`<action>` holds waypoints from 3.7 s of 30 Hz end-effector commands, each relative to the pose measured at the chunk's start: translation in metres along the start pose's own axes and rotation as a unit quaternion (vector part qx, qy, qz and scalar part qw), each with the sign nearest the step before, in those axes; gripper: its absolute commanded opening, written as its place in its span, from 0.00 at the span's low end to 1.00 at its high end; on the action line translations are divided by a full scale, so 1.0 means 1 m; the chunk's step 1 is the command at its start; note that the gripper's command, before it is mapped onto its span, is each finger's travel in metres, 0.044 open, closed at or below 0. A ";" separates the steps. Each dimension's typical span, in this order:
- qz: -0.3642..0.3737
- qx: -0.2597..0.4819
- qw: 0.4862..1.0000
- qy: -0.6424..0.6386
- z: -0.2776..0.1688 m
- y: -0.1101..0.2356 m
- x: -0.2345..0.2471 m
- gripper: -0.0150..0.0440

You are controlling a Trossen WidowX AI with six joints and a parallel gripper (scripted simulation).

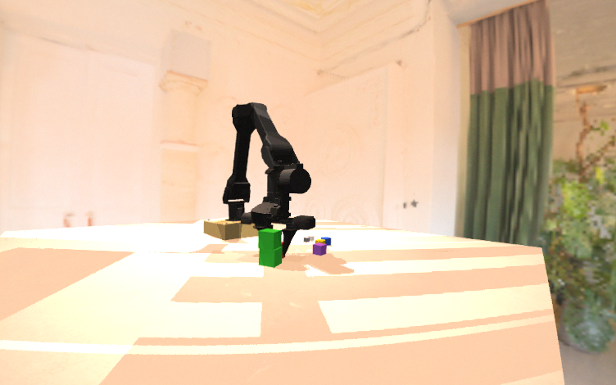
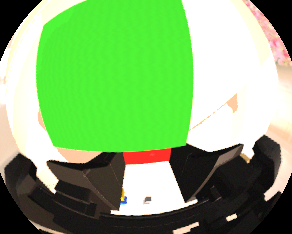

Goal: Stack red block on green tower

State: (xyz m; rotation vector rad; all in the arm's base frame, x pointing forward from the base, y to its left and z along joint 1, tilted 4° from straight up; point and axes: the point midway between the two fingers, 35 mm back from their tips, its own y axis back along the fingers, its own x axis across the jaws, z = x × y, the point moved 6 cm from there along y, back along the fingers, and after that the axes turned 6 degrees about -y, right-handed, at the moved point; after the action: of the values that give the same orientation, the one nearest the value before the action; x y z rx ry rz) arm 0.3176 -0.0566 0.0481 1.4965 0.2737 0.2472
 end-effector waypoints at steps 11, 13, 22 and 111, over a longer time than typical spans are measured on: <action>0.000 -0.001 1.000 0.002 0.000 0.052 0.000 0.25; 0.000 -0.001 1.000 0.002 0.000 0.063 0.001 0.25; 0.000 -0.001 1.000 0.002 0.000 0.108 0.001 0.25; 0.000 -0.002 1.000 0.003 0.048 0.080 0.019 0.74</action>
State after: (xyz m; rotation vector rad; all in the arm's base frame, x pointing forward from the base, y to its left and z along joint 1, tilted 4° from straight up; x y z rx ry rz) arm 0.3516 -0.0911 0.1304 1.4931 0.2771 0.2515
